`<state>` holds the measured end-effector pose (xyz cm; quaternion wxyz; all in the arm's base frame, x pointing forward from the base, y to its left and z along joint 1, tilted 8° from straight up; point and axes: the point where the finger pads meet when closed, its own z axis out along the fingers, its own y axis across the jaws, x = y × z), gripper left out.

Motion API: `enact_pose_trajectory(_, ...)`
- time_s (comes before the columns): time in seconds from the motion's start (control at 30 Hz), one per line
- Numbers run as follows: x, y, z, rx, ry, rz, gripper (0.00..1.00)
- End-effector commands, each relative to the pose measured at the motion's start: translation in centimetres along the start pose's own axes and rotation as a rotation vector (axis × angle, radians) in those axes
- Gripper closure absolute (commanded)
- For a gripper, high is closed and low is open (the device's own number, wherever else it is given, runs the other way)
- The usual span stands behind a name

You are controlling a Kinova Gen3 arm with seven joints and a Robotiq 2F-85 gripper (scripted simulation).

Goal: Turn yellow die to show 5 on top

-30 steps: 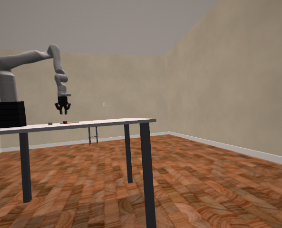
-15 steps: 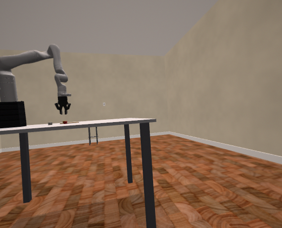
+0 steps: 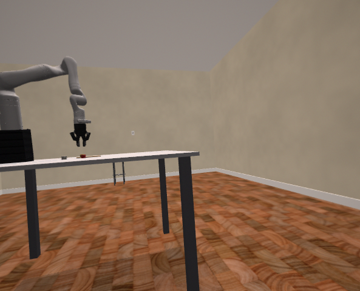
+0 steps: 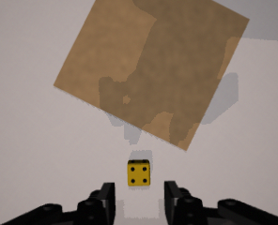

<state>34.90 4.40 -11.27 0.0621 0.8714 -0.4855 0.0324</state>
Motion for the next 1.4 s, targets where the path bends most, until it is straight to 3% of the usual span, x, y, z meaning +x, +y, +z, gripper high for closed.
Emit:
enact_pose_trajectory(0.0, 0.1, 0.1, 0.3, -0.002, 0.000, 0.001, 0.65)
enact_pose_trajectory(1.37, 0.1, 0.0, 4.5, -0.002, 0.000, 0.001, 0.65)
